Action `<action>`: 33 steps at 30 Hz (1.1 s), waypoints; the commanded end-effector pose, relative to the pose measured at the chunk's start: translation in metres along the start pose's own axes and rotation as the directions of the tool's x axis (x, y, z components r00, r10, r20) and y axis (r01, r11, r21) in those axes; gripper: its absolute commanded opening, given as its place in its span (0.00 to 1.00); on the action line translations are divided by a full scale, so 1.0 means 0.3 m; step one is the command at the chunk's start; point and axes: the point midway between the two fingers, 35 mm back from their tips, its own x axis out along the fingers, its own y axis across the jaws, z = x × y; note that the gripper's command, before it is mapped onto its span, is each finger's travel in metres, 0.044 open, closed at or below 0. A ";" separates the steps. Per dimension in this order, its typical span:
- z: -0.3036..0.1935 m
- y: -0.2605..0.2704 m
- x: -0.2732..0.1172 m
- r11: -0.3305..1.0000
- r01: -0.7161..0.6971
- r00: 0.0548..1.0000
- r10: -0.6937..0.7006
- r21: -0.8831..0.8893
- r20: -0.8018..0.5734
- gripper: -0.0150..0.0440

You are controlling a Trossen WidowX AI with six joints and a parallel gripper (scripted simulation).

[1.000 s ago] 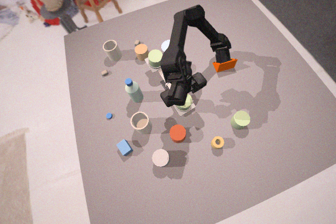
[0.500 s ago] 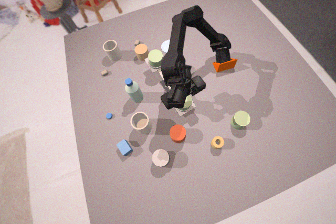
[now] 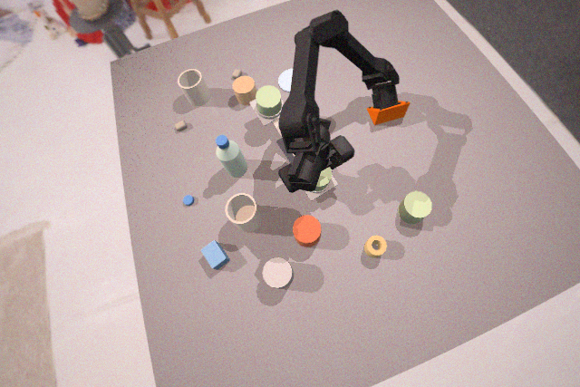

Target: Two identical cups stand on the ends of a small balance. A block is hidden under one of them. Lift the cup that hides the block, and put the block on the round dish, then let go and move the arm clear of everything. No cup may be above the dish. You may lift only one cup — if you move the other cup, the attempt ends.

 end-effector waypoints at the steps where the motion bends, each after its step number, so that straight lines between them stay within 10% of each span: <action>1: 0.003 -0.005 0.022 1.000 0.000 1.000 0.000 -0.006 0.007 1.00; 19: 0.005 -0.008 0.057 1.000 0.000 1.000 0.000 -0.006 0.008 0.79; 33: 0.002 0.000 0.012 1.000 -0.008 1.000 0.008 -0.007 0.002 0.25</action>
